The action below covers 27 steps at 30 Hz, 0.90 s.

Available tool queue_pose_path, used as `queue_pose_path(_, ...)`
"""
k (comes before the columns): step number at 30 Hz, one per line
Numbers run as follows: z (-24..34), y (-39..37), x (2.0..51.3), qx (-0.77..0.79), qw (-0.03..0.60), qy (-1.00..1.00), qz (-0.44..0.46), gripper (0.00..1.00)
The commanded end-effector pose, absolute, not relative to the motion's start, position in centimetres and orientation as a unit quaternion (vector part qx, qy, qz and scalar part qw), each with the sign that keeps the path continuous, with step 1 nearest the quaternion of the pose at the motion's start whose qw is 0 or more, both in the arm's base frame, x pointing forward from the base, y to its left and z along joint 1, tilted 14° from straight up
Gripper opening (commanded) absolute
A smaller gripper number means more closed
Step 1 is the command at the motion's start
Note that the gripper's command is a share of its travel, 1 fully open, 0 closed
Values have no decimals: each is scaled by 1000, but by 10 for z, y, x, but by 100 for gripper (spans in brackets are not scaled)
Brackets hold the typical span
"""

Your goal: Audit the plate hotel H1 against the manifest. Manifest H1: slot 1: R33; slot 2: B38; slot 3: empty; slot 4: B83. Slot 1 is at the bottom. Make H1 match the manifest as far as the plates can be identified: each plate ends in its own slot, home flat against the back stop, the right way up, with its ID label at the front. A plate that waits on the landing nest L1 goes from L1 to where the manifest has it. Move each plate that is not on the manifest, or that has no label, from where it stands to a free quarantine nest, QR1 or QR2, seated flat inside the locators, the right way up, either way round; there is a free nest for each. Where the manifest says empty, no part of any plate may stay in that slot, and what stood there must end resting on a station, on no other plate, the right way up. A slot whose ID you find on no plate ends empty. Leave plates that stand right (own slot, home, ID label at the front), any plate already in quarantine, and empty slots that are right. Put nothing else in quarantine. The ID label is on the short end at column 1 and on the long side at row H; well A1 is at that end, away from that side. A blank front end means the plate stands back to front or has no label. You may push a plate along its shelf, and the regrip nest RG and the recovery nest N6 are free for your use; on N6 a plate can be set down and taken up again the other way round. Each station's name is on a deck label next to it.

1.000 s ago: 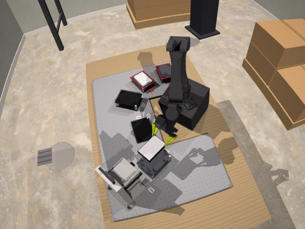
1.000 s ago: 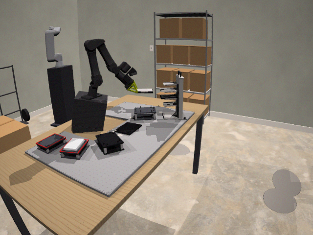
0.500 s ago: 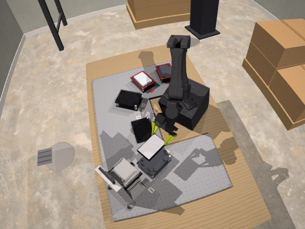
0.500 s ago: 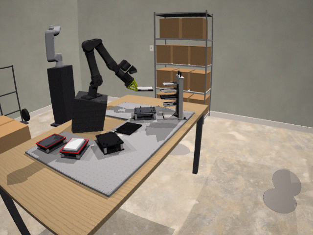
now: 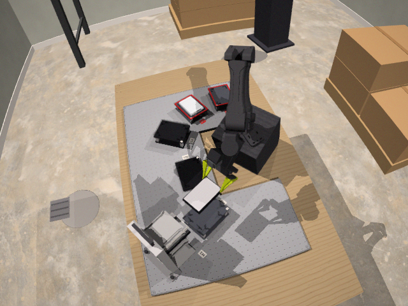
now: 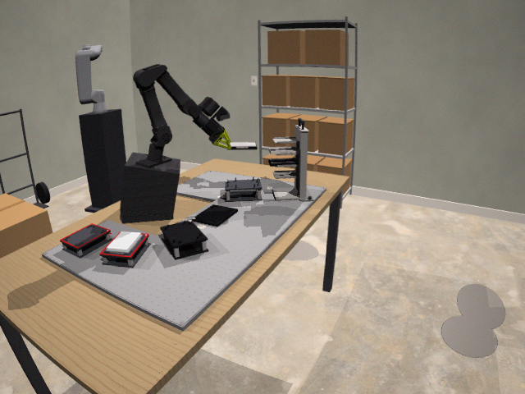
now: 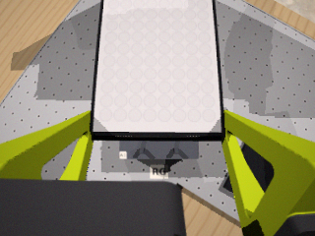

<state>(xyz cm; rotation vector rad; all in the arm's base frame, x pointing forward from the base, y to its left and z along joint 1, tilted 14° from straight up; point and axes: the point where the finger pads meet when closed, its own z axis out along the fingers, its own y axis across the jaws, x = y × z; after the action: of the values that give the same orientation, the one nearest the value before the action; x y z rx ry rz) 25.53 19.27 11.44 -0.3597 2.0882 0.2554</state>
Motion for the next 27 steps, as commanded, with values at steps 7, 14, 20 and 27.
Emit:
queue_pose_path(7,139,195,254,-142,495,850,112,86)
queue_pose_path(14,146,194,252,-142,494,850,112,86)
queue_pose_path(20,150,193,251,-142,494,850,112,86)
queue_pose_path(27,158,192,249,-142,494,850,112,86)
